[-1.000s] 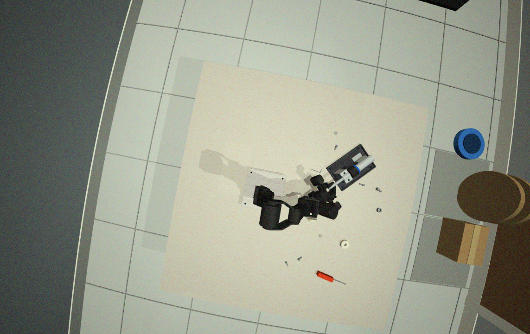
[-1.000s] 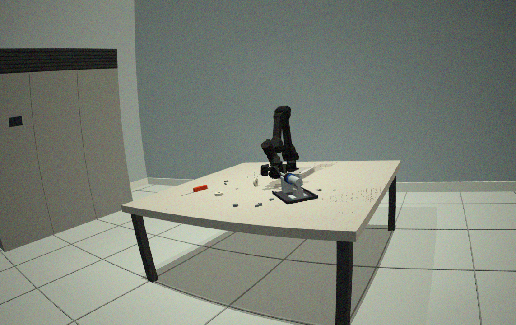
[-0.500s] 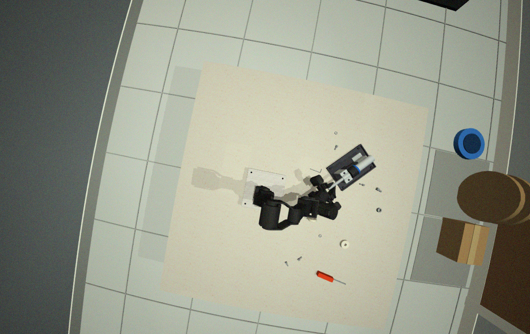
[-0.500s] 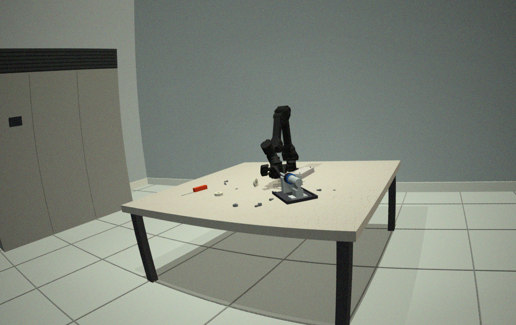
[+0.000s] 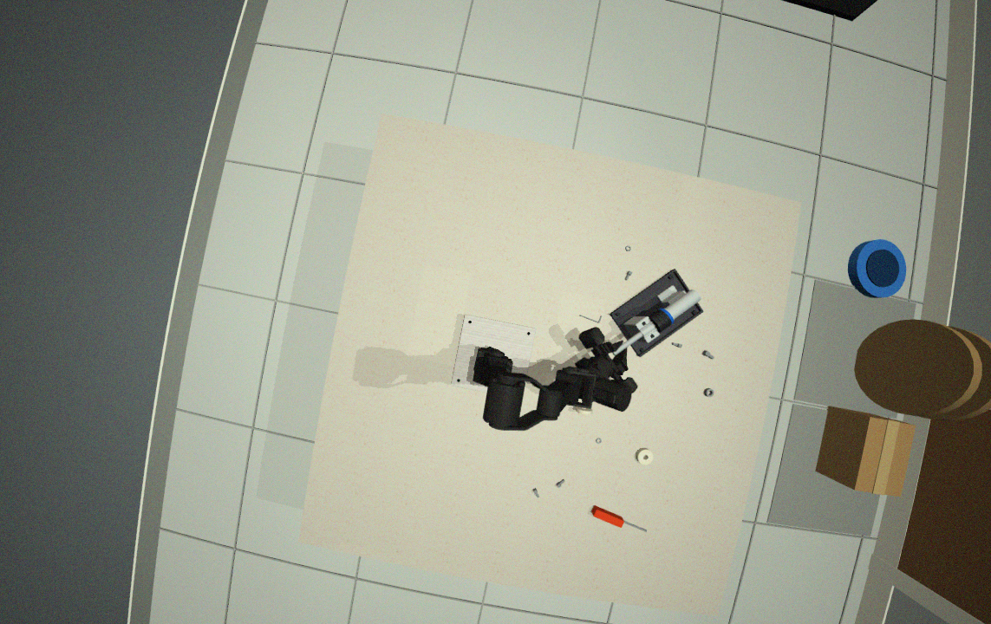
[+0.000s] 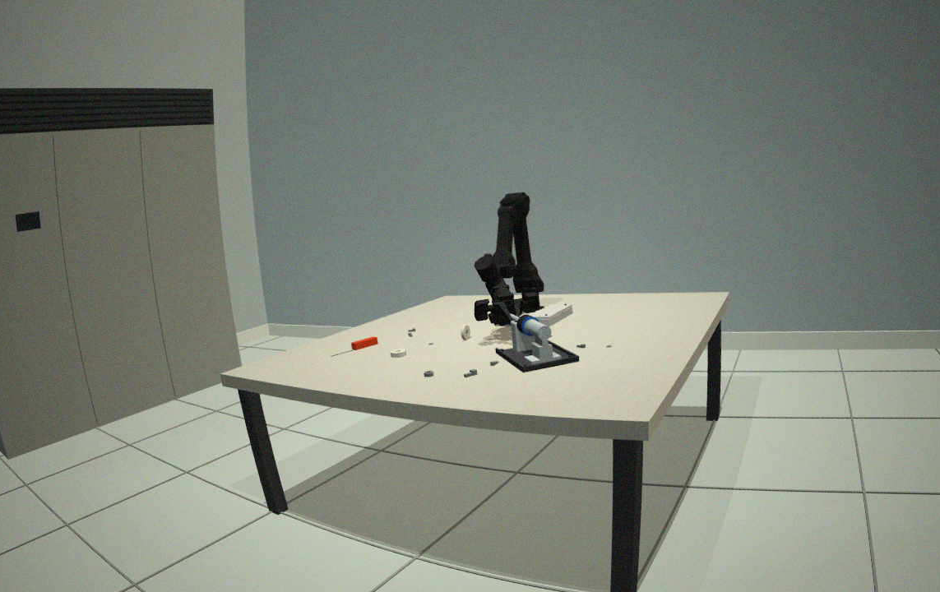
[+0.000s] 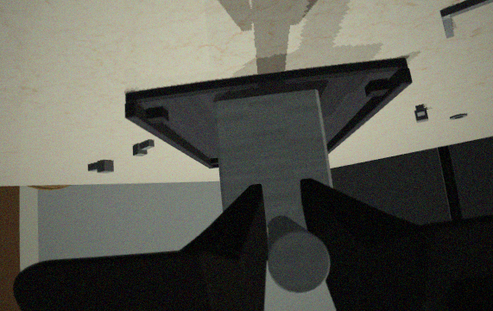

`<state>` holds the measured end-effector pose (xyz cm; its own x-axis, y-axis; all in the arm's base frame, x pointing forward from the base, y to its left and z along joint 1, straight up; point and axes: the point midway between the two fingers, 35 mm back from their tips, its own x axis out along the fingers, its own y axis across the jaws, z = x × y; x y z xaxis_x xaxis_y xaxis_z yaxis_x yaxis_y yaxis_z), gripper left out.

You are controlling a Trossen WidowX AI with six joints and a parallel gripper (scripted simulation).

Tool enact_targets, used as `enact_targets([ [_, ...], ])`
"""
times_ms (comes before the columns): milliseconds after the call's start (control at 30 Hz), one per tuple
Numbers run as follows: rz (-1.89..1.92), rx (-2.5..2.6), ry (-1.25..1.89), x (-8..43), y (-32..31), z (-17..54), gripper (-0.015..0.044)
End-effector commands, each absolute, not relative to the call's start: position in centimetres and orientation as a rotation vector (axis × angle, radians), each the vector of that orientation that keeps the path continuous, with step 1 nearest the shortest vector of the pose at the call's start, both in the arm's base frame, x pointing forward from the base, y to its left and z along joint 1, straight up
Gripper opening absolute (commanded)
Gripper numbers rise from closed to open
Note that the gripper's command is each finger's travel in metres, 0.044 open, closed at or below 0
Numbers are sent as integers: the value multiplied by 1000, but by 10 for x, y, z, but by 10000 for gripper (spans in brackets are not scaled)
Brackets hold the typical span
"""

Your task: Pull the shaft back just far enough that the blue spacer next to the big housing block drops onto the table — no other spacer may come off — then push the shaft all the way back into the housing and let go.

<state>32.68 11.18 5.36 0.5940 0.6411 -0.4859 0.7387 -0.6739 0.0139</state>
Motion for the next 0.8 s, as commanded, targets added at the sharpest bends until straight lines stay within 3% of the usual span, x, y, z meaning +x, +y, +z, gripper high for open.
enact_targets([
  [0,-667,2606,1147,326,111,53,0],
  [767,-667,2606,1147,324,109,53,0],
])
